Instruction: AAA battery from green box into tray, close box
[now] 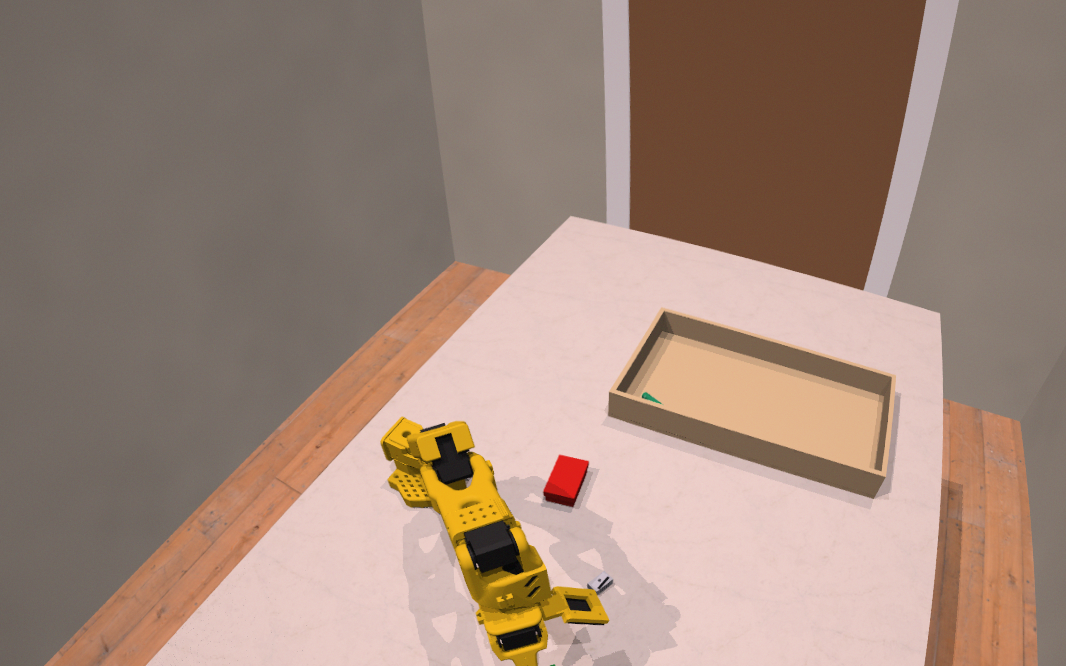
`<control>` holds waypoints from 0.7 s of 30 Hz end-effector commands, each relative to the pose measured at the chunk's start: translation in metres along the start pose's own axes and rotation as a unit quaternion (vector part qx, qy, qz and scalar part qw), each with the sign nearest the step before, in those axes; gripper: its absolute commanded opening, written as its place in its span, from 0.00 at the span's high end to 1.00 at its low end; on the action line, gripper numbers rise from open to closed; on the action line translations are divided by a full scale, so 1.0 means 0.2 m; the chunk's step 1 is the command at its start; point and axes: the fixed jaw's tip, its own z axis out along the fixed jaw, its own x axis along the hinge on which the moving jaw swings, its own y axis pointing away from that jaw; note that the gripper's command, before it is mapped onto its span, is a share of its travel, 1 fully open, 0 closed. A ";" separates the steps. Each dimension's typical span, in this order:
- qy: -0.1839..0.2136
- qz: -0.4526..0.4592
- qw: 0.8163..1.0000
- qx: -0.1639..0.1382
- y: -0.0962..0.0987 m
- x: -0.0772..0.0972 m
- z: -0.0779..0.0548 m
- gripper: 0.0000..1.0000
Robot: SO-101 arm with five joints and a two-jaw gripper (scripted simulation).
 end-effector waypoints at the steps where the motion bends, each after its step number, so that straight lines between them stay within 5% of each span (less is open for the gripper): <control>1: -0.004 0.003 0.999 0.033 -0.03 0.00 -0.08 0.71; 21: -0.002 0.003 1.000 0.012 0.00 0.00 -0.06 0.71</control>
